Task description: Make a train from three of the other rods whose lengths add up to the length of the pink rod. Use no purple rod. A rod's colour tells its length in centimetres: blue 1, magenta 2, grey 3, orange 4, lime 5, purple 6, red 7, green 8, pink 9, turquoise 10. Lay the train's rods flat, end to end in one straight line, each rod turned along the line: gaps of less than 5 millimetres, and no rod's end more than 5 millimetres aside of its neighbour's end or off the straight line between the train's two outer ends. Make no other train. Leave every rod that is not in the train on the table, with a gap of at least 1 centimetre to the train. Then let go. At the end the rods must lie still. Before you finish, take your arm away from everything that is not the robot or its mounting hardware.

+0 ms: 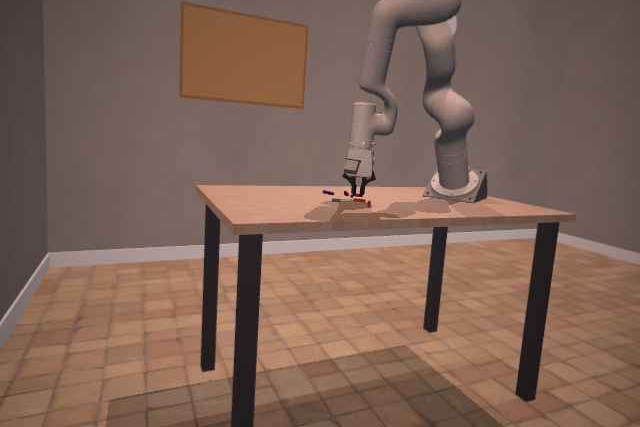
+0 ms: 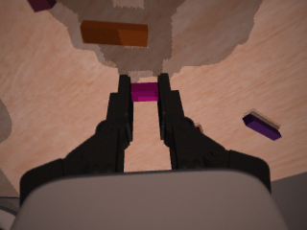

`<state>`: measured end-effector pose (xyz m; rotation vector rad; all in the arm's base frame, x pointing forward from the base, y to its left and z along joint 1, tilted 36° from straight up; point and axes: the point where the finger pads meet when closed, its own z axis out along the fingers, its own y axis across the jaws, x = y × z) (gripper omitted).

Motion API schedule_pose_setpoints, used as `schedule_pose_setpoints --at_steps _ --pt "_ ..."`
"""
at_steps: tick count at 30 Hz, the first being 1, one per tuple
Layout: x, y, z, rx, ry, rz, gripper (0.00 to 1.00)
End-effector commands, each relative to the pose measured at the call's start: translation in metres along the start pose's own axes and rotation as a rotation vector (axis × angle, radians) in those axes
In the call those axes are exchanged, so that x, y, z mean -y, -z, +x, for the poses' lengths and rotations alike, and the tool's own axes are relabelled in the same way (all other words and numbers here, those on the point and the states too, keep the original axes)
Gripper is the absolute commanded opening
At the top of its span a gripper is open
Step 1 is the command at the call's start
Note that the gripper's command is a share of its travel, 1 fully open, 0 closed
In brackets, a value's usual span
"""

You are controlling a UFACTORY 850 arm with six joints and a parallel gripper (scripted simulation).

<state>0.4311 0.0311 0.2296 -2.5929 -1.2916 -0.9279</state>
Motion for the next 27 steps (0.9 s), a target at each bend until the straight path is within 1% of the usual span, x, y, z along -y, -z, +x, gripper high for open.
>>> schedule_pose_setpoints --at_steps 1,15,27 --pt "-0.0004 0.0002 0.0003 0.0 0.0 -0.001 0.15" --pt "-0.0004 -0.0002 0.0003 -0.001 0.0 -0.001 0.15" --pt "-0.0004 -0.0077 0.0003 -0.001 0.0 -0.001 0.15"
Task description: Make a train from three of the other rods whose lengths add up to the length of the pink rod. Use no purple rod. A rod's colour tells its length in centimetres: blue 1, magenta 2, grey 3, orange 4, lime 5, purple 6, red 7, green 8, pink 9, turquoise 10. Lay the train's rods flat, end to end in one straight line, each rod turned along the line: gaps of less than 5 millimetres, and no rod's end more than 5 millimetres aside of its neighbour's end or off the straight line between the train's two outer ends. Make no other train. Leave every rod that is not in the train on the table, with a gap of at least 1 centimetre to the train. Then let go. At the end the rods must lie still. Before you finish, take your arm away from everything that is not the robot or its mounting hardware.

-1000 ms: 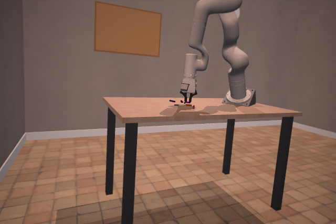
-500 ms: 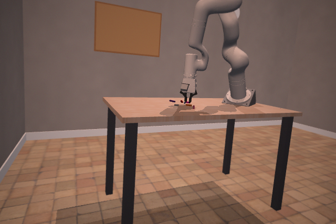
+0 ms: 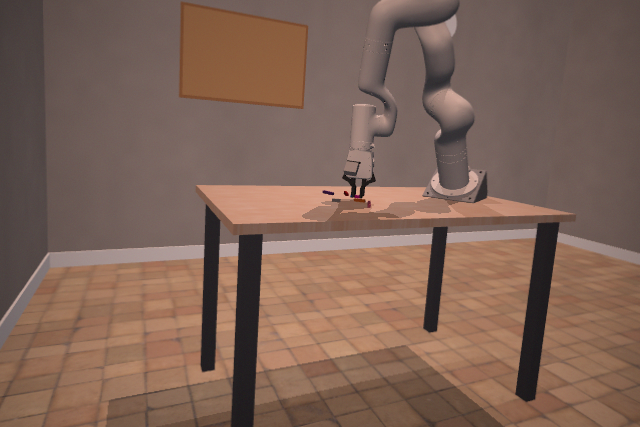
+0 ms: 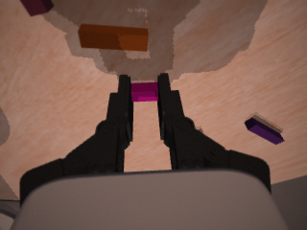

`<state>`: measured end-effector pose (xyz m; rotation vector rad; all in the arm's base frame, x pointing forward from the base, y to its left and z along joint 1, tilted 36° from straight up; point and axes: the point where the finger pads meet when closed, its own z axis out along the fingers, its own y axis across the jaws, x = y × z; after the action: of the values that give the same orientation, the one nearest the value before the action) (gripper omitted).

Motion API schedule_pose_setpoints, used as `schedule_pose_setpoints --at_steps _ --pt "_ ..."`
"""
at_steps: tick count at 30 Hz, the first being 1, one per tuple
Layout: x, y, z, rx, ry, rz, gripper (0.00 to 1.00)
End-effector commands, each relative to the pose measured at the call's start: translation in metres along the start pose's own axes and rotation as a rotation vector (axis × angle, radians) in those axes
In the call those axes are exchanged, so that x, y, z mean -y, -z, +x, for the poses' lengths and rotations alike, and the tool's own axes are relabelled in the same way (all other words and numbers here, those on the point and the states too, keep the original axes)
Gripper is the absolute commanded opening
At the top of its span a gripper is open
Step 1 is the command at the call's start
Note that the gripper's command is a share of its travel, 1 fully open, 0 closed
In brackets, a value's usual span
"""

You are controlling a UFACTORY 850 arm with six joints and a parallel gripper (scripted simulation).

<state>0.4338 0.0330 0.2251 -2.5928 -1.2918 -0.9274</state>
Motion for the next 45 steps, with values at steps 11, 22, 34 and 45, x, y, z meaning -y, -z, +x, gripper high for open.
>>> schedule_pose_setpoints --at_steps 11,22,34,45 --pt "-0.0004 -0.0064 0.0003 -0.001 0.0 -0.001 0.15" --pt "-0.0004 -0.0064 0.0003 -0.001 0.0 -0.001 0.15" --pt "-0.0004 -0.0064 0.0003 -0.001 0.0 -0.001 0.15" --pt "-0.0004 -0.0064 0.0003 -0.001 0.0 -0.001 0.19"
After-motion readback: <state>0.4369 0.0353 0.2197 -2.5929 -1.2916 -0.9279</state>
